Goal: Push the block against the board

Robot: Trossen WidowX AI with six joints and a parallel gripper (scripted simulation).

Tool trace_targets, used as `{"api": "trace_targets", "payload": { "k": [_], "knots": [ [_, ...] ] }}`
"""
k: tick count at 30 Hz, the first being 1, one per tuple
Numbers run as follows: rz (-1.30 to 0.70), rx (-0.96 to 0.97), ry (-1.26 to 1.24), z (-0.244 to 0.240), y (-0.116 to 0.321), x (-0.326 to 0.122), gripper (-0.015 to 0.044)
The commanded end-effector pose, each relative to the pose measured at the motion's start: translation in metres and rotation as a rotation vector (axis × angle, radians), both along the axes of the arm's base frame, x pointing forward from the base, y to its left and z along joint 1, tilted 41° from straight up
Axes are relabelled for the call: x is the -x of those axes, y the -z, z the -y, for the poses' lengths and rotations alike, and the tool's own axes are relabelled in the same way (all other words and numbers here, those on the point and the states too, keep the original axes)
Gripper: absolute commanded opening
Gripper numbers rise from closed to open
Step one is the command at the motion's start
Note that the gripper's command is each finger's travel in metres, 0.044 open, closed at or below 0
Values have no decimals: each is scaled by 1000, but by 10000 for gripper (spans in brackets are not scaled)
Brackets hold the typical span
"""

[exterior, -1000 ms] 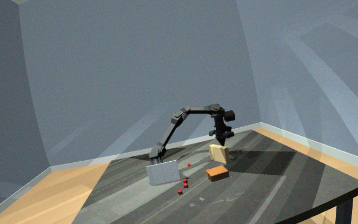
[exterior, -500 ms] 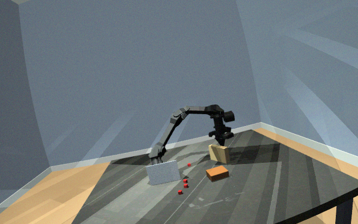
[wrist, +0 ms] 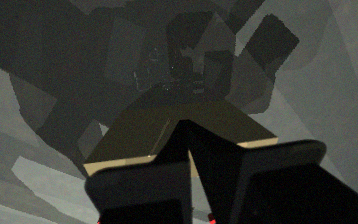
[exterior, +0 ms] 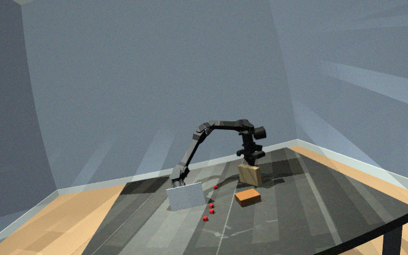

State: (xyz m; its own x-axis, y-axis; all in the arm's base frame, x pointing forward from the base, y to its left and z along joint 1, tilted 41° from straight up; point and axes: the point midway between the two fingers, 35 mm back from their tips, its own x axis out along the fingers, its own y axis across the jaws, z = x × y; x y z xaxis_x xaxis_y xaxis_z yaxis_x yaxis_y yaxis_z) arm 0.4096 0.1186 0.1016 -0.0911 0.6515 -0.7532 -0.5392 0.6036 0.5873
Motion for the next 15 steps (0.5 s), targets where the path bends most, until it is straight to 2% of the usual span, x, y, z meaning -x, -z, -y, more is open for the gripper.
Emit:
{"api": "trace_targets", "payload": {
  "k": [1, 15],
  "knots": [
    [3, -4, -1, 2, 0, 3, 0],
    [3, -3, -1, 6, 3, 10, 0]
  ]
}}
